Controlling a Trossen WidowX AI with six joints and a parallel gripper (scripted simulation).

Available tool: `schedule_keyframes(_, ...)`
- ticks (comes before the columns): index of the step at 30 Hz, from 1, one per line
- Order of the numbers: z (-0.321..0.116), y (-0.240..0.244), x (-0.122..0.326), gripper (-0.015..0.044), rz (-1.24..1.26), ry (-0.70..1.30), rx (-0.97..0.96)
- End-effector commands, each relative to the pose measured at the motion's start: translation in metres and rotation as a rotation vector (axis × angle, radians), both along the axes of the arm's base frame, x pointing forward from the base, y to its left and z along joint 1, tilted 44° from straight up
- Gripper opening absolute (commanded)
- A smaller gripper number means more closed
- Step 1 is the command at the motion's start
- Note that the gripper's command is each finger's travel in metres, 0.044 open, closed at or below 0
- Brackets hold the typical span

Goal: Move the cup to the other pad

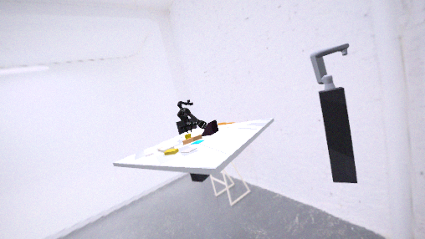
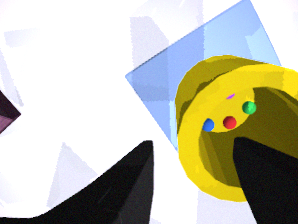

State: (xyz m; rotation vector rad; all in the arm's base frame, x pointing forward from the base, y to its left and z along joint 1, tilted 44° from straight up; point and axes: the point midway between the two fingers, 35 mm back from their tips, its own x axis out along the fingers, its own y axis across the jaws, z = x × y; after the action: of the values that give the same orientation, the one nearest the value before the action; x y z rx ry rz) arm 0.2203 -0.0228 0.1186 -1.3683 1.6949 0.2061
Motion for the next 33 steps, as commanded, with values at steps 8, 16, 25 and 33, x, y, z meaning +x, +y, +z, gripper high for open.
schedule_keyframes(8,-0.013,-0.013,0.001,0.0167,0.006,0.004,-0.003)
schedule_keyframes(16,-0.022,-0.022,0.0,0.0167,0.005,0.004,-0.005)
schedule_keyframes(25,-0.031,-0.032,0.0,0.0167,0.005,0.004,-0.008)
schedule_keyframes(33,-0.03,-0.031,0.0,0.0133,-0.001,0.0,-0.005)
